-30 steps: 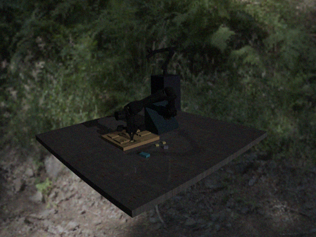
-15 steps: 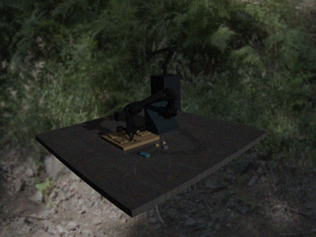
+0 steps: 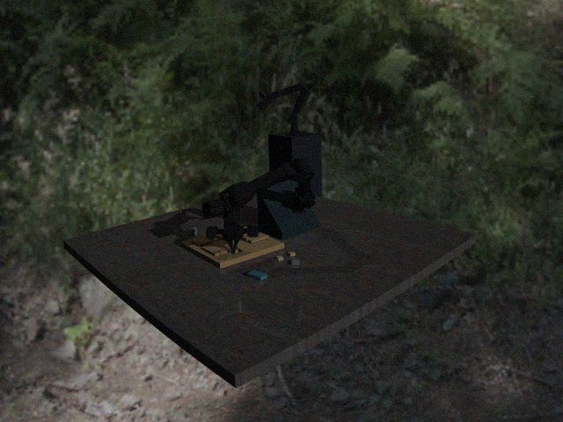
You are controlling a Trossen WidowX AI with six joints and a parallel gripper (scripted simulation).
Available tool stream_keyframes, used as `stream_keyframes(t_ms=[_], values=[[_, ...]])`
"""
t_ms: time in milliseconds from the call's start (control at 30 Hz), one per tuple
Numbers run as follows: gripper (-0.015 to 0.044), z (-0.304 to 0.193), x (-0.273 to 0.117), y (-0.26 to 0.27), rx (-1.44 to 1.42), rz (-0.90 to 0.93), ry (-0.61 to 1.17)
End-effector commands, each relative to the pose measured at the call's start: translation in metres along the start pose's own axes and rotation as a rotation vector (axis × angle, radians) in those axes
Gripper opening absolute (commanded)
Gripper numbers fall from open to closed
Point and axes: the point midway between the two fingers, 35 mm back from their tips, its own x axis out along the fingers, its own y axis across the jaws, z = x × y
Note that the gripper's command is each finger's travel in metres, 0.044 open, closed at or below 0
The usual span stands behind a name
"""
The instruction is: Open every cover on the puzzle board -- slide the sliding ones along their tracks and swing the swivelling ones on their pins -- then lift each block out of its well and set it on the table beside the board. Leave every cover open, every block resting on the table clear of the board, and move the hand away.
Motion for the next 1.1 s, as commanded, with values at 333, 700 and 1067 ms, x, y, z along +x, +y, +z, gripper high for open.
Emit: stream_keyframes(t_ms=[333, 700, 1067], values=[[0.0, 0.018, 0.003, -0.003, 0.011, 0.009, 0.0], [0.0, 0.019, 0.003, -0.003, 0.011, 0.009, 0.0], [0.0, 0.001, -0.003, -0.002, 0.046, 0.011, 0.024]])
